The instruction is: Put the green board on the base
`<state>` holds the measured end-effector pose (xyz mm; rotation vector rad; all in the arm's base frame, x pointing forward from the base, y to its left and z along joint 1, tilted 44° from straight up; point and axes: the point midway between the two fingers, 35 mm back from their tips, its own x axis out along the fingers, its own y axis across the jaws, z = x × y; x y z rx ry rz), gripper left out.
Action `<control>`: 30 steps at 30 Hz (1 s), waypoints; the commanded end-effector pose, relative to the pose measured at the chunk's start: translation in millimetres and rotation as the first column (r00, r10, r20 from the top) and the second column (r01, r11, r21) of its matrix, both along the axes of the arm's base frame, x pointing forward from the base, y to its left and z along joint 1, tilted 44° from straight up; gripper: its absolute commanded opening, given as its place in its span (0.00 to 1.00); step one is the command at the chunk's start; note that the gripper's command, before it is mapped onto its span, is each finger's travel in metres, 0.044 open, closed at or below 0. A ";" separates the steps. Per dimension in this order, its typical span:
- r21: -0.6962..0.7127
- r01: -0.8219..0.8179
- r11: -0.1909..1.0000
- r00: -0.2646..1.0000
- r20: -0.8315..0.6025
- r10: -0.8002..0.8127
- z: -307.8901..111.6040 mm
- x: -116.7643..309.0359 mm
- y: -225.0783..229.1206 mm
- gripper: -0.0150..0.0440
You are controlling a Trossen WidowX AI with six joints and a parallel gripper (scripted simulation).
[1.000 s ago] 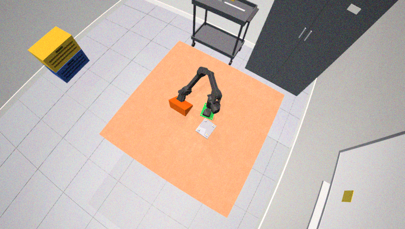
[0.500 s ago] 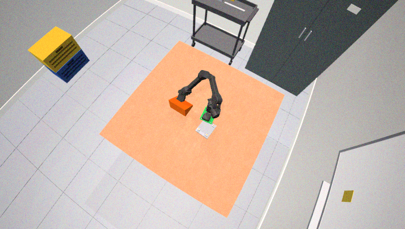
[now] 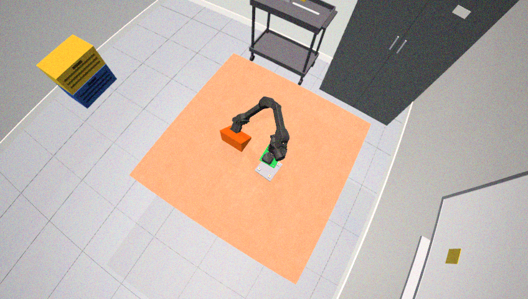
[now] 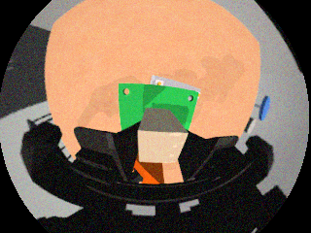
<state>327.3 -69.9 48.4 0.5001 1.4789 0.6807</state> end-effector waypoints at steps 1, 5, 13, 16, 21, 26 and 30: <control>-0.009 0.013 1.000 1.000 -0.009 -0.013 -5.6 4.8 -6.5 0.25; -0.010 0.029 1.000 0.999 -0.023 -0.029 -13.1 9.0 -12.3 0.25; -0.012 0.059 0.998 0.997 -0.052 -0.060 -28.8 16.6 -23.7 0.25; -0.013 0.070 0.997 0.996 -0.061 -0.071 -34.8 19.2 -28.1 0.25; -0.010 0.073 0.997 0.995 -0.066 -0.073 -36.7 19.4 -28.4 0.25; -0.005 0.070 0.998 0.995 -0.065 -0.070 -35.6 18.2 -26.7 0.25; -0.005 0.070 0.998 0.995 -0.065 -0.070 -35.6 18.2 -26.7 0.25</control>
